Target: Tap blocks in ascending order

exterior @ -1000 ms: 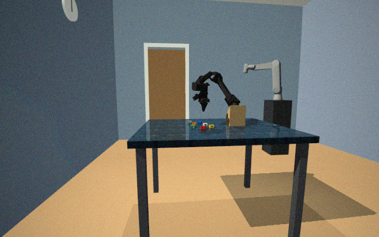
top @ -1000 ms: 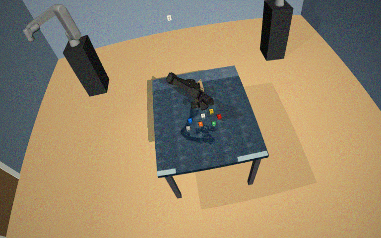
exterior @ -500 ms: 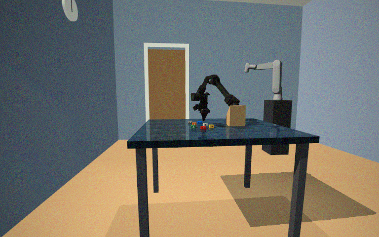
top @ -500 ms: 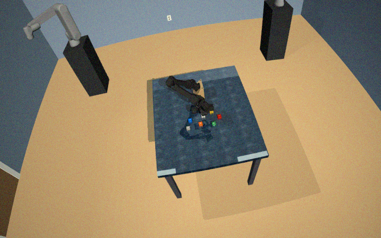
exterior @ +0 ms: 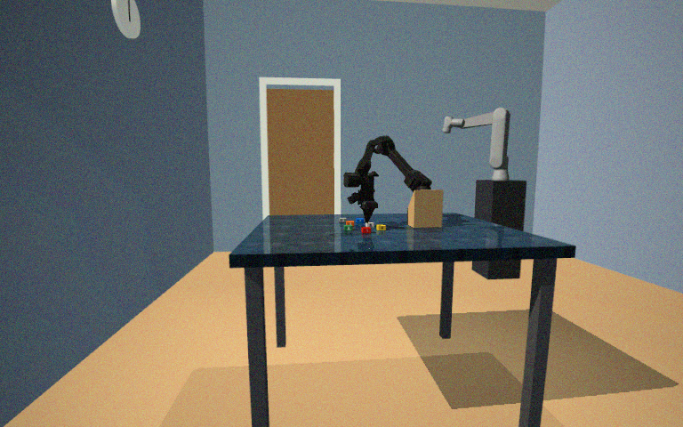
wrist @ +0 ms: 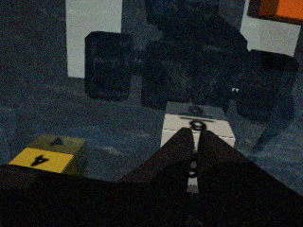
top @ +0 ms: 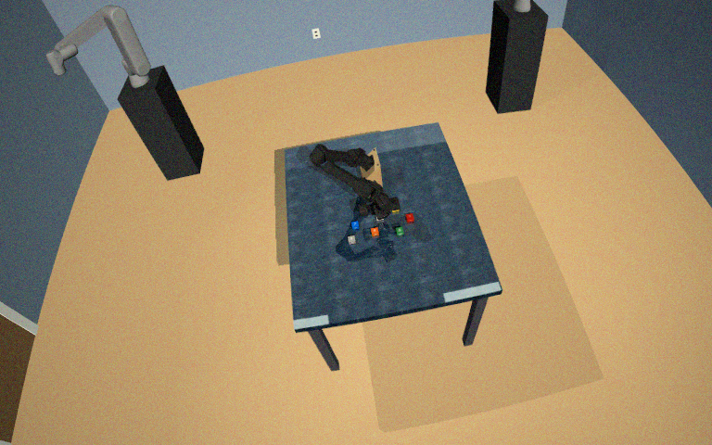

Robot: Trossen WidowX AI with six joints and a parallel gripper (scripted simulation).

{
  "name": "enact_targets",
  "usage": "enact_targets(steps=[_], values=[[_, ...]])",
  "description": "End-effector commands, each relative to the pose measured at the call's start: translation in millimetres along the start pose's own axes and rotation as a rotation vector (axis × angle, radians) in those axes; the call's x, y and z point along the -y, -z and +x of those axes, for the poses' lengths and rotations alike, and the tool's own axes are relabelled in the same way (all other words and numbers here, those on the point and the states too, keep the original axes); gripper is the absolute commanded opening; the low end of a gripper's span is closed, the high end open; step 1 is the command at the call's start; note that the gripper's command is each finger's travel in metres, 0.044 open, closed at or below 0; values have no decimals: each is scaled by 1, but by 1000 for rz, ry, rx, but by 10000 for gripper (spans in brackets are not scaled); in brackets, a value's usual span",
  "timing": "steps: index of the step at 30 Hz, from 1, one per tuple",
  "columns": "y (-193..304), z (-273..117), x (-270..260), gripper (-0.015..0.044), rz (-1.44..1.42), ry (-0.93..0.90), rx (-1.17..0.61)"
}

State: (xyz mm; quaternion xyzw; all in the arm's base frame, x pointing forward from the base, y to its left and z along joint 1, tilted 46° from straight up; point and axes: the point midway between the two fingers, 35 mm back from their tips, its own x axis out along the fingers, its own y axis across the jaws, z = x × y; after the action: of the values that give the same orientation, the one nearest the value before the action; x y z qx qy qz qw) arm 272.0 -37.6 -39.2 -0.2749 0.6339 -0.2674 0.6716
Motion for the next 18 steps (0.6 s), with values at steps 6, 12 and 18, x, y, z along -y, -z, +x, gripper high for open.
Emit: enact_targets(steps=[6, 12, 18], values=[[3, -25, 0, 20, -11, 5, -7], [1, -50, -2, 20, -13, 0, -7], [3, -108, -1, 20, -13, 1, -8]])
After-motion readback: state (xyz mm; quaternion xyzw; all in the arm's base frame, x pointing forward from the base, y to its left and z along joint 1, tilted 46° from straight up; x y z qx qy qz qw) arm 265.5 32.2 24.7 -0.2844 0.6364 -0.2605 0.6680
